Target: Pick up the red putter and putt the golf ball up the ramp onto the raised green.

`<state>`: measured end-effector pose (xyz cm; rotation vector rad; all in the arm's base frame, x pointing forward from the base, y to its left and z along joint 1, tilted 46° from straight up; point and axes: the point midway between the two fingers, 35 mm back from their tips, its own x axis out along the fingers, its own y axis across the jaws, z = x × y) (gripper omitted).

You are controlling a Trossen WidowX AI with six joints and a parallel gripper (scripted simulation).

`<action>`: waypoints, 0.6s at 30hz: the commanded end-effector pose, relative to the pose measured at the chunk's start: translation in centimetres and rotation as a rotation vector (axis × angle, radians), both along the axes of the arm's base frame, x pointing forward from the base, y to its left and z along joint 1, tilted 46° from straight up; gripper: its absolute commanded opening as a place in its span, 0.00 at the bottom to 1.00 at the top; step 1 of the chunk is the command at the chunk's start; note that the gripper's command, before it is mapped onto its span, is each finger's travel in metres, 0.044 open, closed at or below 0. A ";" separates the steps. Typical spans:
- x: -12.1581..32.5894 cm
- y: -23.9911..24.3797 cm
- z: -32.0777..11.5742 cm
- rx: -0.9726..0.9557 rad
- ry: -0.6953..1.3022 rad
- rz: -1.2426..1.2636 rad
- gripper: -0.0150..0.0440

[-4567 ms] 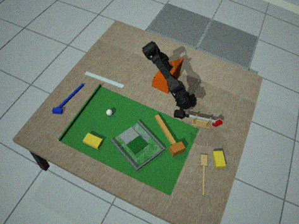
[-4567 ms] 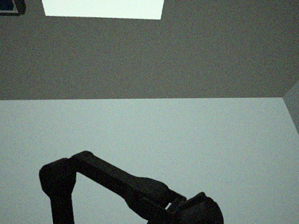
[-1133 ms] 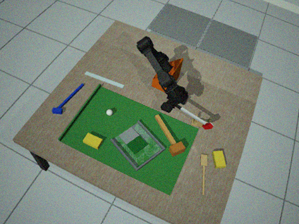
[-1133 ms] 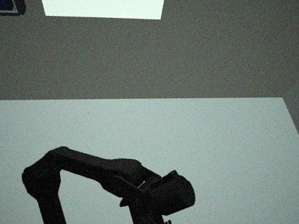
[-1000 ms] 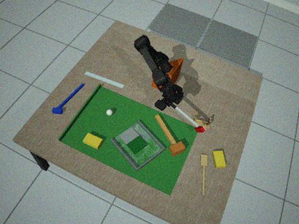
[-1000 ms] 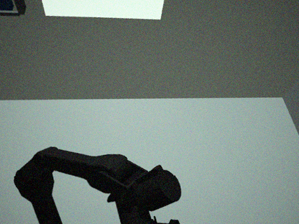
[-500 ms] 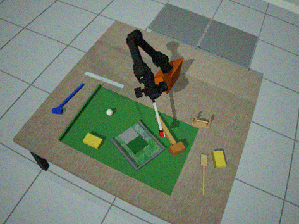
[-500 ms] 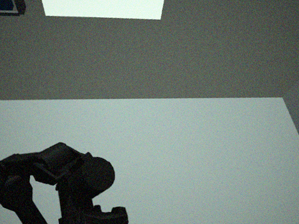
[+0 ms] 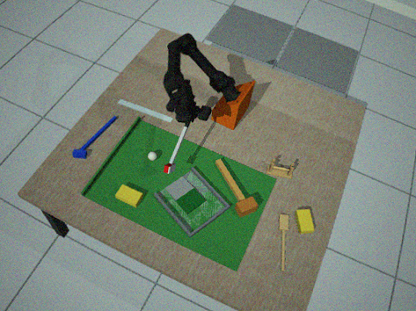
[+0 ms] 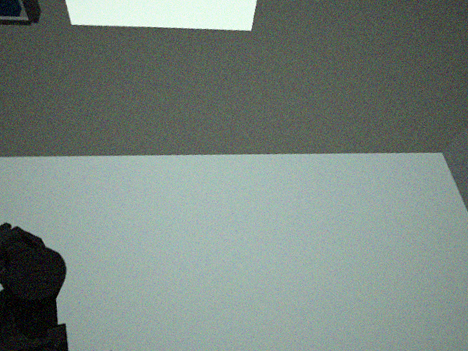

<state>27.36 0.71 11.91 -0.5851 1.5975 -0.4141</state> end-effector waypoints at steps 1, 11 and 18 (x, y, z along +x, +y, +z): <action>-0.9 -1.9 2.9 -0.022 -0.122 -0.139 0.25; -3.9 -5.7 7.3 -0.076 -0.320 -0.419 0.25; -3.9 -5.7 7.2 -0.077 -0.318 -0.419 0.25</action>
